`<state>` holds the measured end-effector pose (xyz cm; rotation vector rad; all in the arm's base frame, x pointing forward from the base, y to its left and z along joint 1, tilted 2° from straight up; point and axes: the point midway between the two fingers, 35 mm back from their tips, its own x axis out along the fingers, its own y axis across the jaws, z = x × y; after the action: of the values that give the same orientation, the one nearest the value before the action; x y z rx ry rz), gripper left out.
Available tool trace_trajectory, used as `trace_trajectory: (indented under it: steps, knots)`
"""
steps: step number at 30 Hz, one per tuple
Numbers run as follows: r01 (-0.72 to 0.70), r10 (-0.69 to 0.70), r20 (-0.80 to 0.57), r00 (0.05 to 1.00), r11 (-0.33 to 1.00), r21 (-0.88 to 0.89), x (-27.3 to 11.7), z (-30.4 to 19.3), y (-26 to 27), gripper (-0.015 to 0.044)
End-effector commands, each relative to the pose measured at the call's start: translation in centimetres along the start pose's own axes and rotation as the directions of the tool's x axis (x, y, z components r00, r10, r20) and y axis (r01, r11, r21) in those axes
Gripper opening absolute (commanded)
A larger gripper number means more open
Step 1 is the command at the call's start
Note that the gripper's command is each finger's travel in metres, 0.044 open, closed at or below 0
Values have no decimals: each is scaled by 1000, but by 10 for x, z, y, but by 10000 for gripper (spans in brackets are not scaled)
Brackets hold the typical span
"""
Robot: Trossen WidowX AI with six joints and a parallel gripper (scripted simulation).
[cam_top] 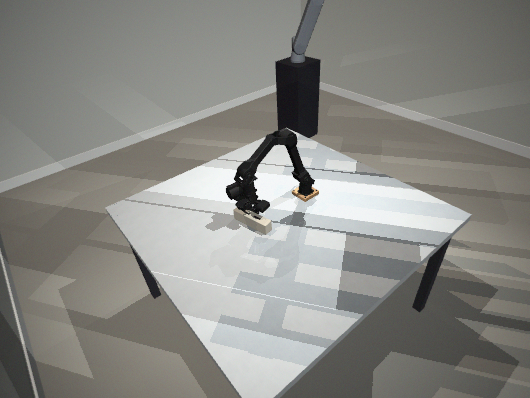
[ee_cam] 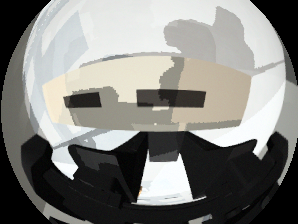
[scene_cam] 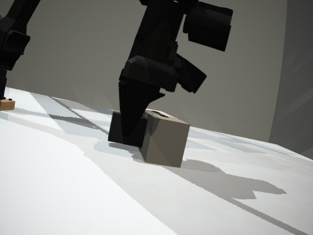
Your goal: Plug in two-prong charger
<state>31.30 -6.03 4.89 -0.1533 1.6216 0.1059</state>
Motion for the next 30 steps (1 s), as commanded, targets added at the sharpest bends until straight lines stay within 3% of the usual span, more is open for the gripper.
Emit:
trace_trajectory:
  steps: [1,17,30]
  knots:
    - [1,-1,2,1000,1000,0,0,0,0,26]
    - [1,-1,2,1000,1000,0,0,0,0,440]
    - [2,-2,10,1000,1000,0,0,-3,0,440]
